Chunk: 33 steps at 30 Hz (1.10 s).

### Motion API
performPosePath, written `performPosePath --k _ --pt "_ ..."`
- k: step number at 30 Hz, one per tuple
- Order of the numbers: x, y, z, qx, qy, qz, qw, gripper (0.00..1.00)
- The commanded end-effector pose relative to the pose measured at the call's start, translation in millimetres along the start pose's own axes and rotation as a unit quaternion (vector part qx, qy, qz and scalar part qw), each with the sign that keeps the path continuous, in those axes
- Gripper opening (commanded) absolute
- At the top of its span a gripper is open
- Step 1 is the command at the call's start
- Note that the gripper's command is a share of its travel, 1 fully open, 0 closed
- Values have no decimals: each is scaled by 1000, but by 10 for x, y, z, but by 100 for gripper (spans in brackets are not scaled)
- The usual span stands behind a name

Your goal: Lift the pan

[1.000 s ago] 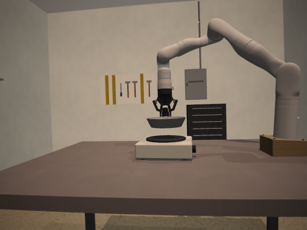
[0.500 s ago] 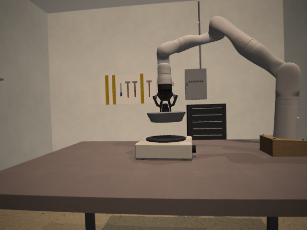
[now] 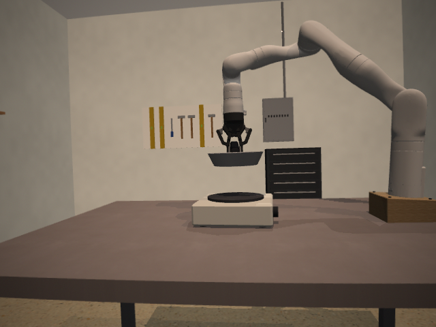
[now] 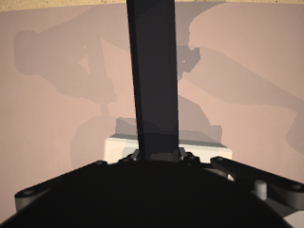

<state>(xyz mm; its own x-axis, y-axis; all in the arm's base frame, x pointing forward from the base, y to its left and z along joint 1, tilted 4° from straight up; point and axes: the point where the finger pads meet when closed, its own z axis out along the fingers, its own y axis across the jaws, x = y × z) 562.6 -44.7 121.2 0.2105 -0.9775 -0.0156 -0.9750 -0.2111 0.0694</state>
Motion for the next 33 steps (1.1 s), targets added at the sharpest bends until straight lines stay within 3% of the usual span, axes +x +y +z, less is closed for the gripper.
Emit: performPosePath --k 1,33 --pt "7 -23 -80 4 1 1 1000 0" --pt "11 -30 -622 4 2 1 1000 0"
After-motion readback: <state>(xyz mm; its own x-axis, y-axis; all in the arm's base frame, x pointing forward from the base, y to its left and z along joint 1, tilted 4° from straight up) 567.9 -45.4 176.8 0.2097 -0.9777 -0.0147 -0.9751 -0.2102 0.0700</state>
